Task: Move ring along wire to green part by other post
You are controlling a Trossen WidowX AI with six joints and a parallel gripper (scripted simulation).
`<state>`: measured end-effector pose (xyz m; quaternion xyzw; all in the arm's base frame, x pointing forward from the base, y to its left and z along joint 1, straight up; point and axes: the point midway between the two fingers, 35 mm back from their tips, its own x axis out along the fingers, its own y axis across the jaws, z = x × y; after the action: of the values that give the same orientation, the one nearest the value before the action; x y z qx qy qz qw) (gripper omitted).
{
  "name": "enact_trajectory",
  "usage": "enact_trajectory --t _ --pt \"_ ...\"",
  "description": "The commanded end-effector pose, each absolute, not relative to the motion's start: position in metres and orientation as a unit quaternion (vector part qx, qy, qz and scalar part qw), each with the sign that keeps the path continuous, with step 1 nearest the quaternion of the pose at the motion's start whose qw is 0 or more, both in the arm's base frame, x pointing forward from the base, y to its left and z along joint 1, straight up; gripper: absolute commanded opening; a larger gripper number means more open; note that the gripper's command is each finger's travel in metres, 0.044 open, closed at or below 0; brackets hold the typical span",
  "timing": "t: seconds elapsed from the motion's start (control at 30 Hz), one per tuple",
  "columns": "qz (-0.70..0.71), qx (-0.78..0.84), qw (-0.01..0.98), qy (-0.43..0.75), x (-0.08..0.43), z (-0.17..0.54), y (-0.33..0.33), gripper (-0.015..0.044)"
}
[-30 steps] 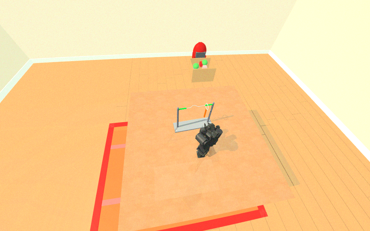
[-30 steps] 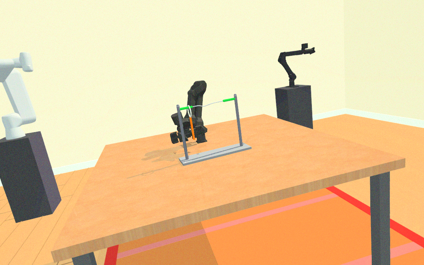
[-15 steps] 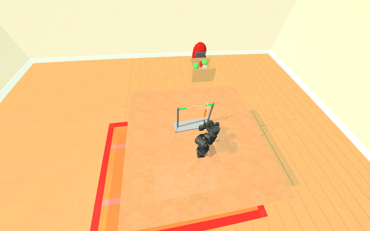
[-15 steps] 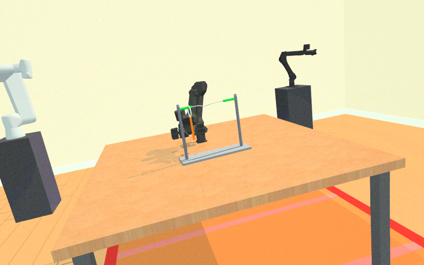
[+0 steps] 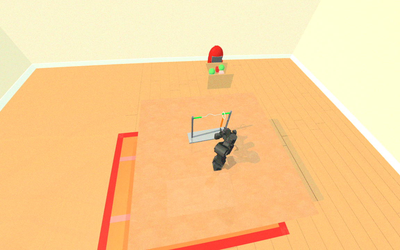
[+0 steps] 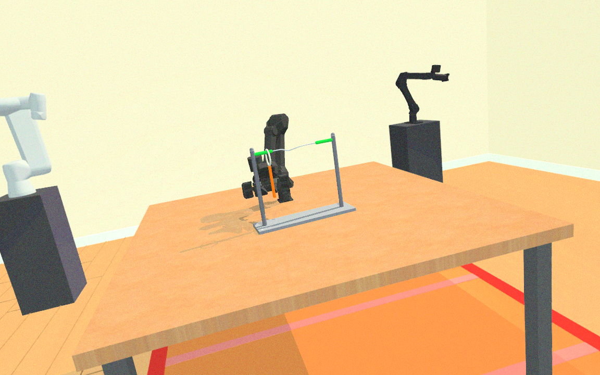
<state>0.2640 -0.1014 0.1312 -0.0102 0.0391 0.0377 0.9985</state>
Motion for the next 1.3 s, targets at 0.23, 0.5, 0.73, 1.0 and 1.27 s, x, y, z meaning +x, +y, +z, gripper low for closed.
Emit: enact_trajectory --t 0.23,0.5,0.73,1.0,1.27 --pt "0.037 -0.008 0.999 0.039 0.282 0.131 -0.102 0.016" --pt "0.037 -0.008 0.999 0.038 0.294 0.129 -0.1 0.016" --pt "0.037 -0.008 0.999 0.037 0.305 0.128 -0.098 0.016" --pt "0.037 -0.007 0.999 0.035 0.315 0.126 -0.095 0.016" --pt "0.037 -0.007 0.999 0.035 0.316 0.126 -0.095 0.016"
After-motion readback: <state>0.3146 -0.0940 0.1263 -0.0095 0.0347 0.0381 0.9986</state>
